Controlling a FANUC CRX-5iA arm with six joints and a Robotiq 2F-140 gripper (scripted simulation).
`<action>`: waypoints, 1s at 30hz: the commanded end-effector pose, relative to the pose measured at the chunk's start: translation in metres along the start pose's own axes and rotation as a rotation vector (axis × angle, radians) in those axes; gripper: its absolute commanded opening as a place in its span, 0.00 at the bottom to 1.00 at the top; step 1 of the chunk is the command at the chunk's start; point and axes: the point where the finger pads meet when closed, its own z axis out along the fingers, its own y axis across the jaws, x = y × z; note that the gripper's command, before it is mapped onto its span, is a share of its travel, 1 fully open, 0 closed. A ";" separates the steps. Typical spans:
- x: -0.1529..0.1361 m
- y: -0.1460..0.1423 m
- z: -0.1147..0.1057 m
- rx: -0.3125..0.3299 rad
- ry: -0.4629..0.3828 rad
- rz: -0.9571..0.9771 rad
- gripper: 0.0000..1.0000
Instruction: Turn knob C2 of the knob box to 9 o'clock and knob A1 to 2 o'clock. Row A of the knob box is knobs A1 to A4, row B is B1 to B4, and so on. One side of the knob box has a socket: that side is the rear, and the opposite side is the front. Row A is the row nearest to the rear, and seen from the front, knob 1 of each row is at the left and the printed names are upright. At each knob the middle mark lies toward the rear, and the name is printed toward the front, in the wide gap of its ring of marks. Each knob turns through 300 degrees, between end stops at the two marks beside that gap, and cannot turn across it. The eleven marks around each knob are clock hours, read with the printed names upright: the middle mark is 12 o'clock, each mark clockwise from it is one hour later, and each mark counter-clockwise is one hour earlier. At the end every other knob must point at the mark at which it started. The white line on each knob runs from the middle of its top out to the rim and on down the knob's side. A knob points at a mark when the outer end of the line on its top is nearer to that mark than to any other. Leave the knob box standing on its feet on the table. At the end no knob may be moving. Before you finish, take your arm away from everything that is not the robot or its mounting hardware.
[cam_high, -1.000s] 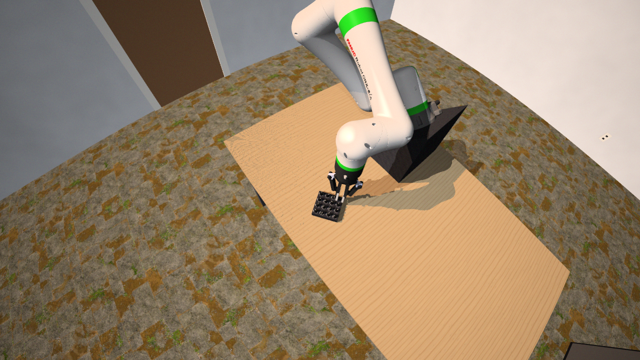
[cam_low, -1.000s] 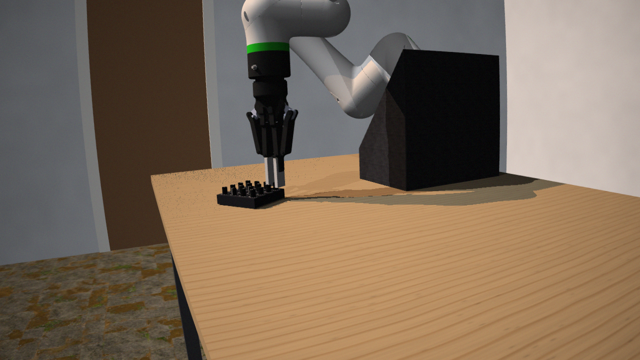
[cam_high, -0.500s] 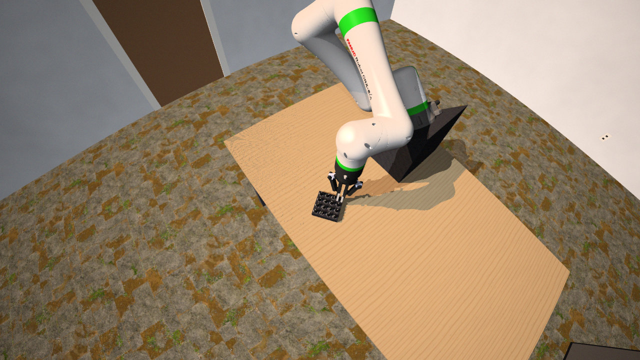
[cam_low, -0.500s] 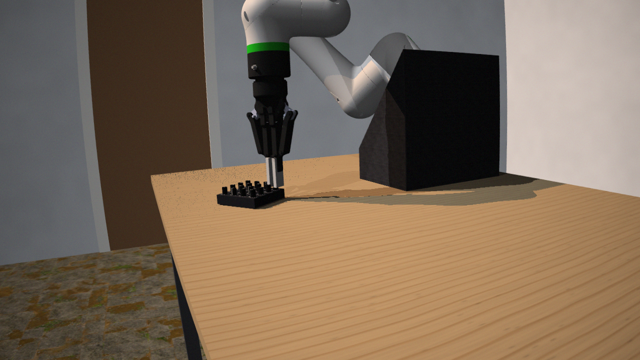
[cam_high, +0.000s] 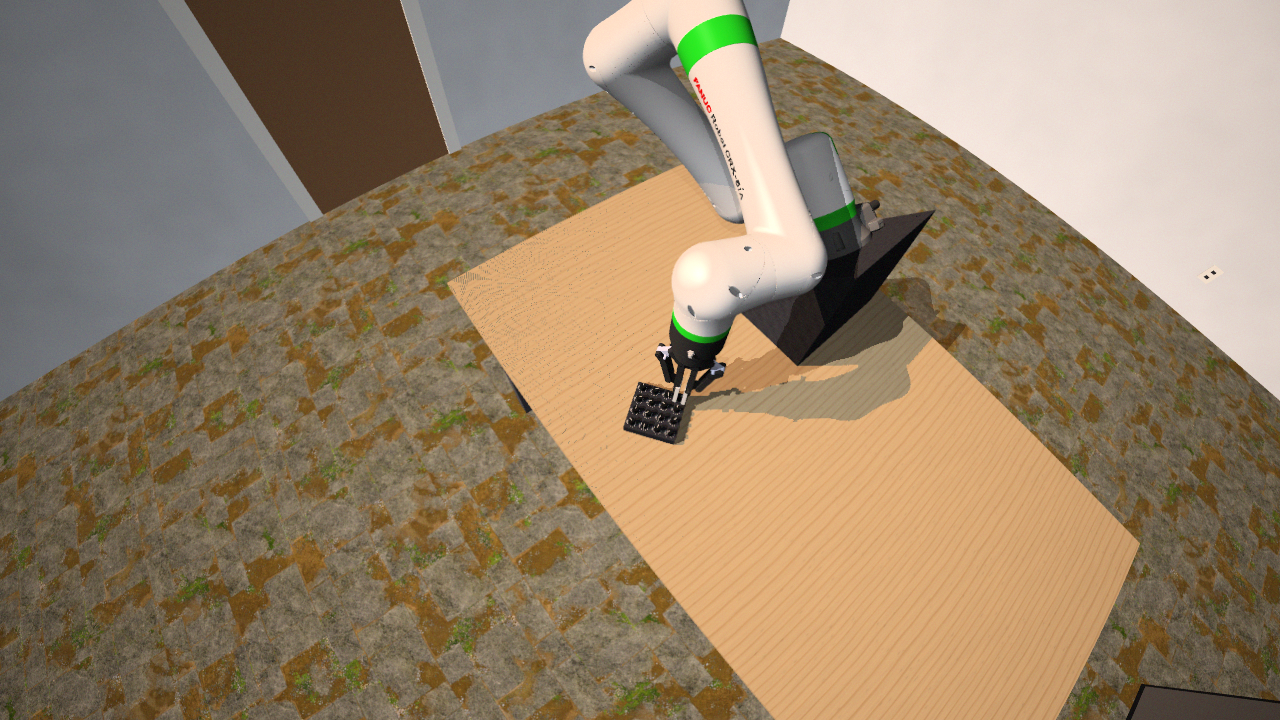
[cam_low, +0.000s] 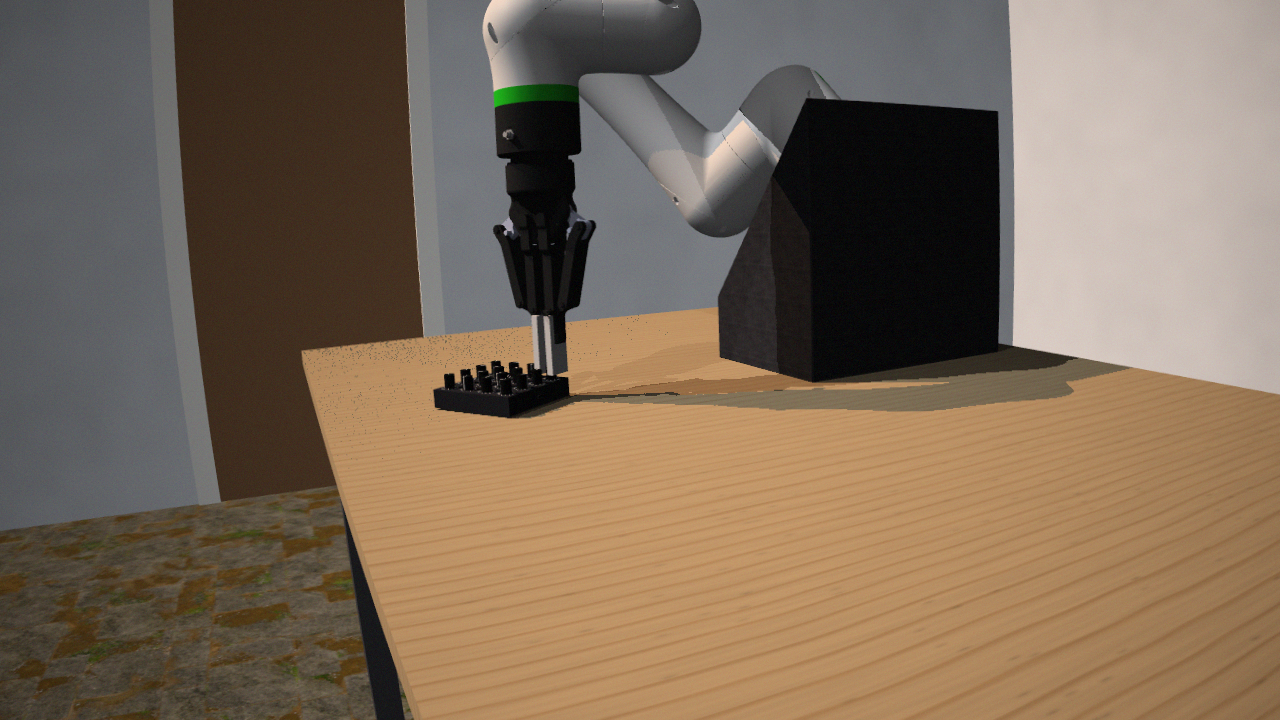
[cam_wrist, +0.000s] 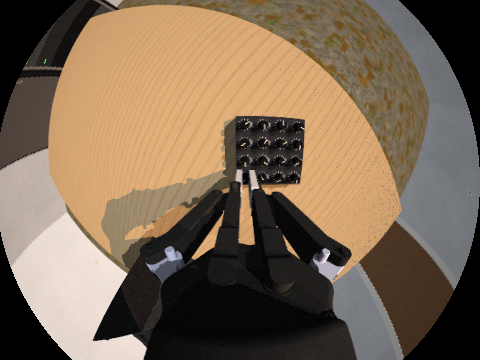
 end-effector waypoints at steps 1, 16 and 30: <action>0.000 0.000 0.000 0.000 0.000 0.000 0.05; 0.000 0.000 0.000 0.000 0.000 0.000 0.05; 0.000 0.000 0.000 0.000 0.000 0.036 0.05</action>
